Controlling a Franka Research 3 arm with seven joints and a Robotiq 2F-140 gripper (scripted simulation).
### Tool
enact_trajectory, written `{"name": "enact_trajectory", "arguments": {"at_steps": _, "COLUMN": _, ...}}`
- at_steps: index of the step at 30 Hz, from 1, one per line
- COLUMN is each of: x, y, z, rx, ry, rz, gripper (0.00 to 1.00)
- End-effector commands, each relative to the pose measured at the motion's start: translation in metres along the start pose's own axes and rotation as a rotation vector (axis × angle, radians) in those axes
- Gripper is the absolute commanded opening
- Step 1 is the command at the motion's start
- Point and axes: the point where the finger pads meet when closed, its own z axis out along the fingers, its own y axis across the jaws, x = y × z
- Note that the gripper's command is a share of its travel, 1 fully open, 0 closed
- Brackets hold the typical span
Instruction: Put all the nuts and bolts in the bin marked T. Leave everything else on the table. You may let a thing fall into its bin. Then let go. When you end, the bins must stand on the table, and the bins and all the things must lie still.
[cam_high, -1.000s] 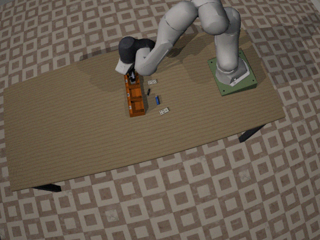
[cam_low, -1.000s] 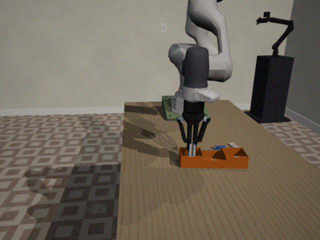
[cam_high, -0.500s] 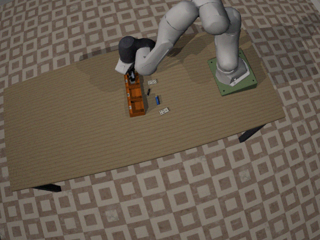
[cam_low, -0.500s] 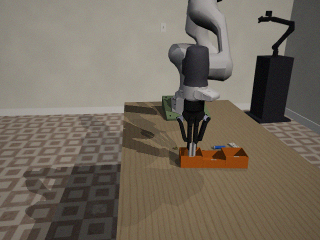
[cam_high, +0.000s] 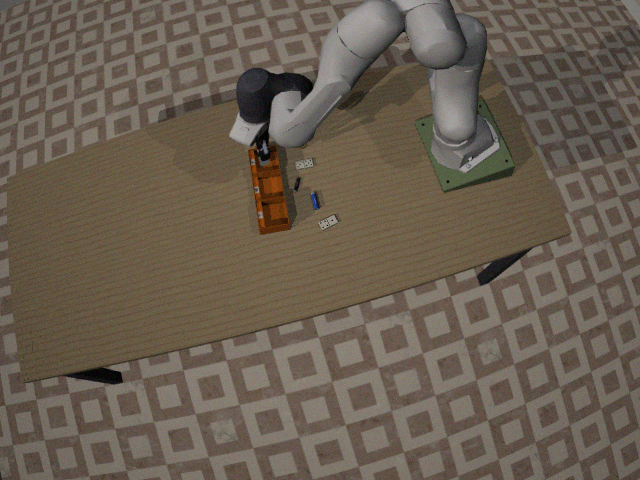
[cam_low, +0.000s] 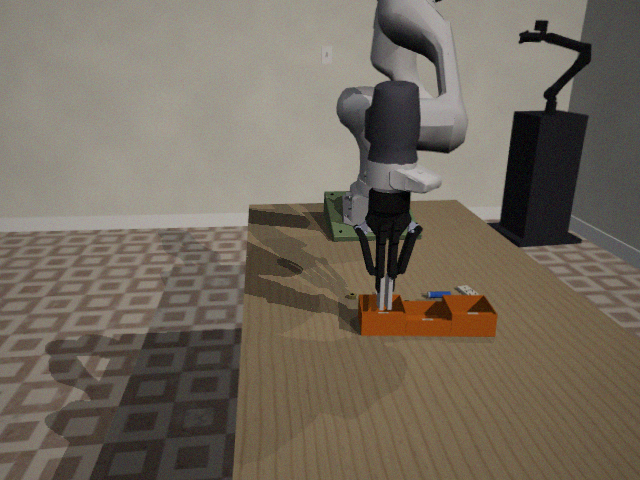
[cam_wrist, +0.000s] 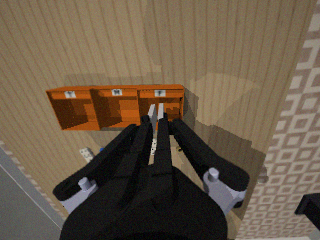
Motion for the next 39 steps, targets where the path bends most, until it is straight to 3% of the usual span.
{"name": "enact_trajectory", "arguments": {"at_steps": 1, "x": -0.002, "y": -0.001, "z": -0.005, "rx": 0.003, "ry": -0.006, "rz": -0.004, "gripper": 0.05}}
{"name": "enact_trajectory", "arguments": {"at_steps": 9, "x": -0.001, "y": 0.0, "z": -0.034, "rx": 0.003, "ry": -0.006, "rz": -0.004, "gripper": 0.05}}
{"name": "enact_trajectory", "arguments": {"at_steps": 23, "x": -0.001, "y": 0.0, "z": -0.038, "rx": 0.003, "ry": -0.006, "rz": -0.004, "gripper": 0.05}}
{"name": "enact_trajectory", "arguments": {"at_steps": 39, "x": 0.01, "y": -0.069, "z": -0.038, "rx": 0.003, "ry": -0.006, "rz": -0.004, "gripper": 0.05}}
